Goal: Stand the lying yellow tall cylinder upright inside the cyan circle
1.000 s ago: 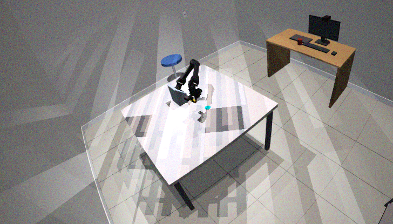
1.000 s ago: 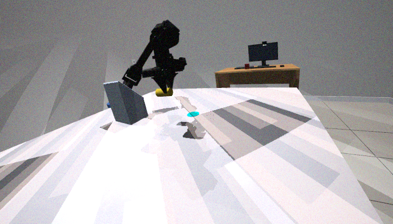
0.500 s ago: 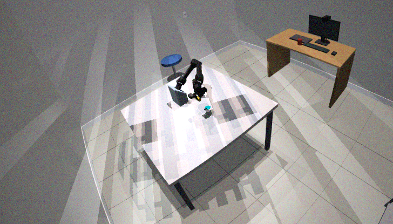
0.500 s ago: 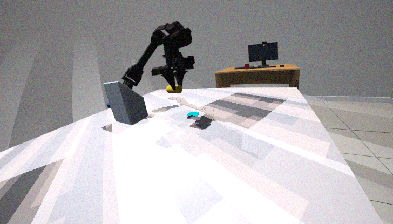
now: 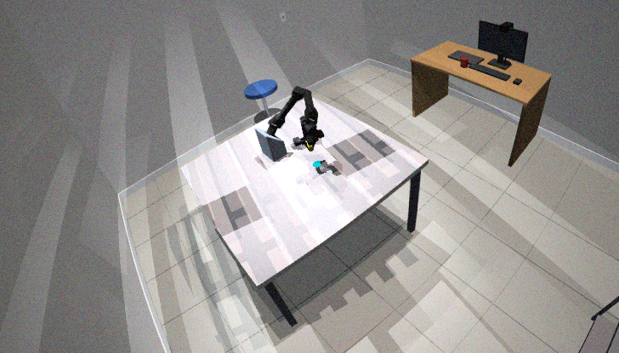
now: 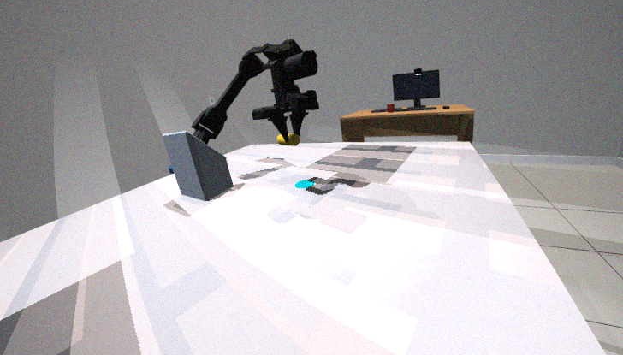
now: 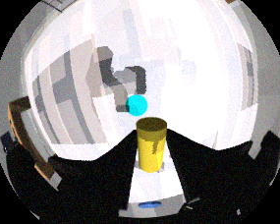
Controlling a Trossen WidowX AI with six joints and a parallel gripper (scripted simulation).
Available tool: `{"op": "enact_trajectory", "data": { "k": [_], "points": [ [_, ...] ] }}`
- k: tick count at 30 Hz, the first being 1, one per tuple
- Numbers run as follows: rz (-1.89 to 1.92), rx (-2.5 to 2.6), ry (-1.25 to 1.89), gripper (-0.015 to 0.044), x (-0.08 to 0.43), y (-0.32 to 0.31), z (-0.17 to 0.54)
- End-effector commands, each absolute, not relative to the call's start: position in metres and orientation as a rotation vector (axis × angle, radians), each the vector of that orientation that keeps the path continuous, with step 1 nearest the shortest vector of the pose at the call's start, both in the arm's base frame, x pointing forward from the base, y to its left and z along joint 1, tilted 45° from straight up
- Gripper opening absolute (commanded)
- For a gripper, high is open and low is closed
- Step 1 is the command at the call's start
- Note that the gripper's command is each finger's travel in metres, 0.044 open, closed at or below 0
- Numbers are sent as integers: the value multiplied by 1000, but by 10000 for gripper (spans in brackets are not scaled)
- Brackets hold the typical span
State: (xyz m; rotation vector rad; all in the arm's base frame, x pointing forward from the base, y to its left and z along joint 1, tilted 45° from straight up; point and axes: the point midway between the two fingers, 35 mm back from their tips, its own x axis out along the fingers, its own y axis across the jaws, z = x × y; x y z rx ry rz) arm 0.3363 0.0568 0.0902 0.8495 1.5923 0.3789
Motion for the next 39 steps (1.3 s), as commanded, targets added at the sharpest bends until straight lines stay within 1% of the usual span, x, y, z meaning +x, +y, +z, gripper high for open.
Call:
{"op": "enact_trajectory", "data": {
  "k": [1, 7, 39],
  "points": [
    [352, 887, 1598, 105, 338, 65, 101],
    [325, 913, 1610, 105, 338, 71, 106],
    [188, 730, 1553, 105, 334, 78, 79]
  ]
}}
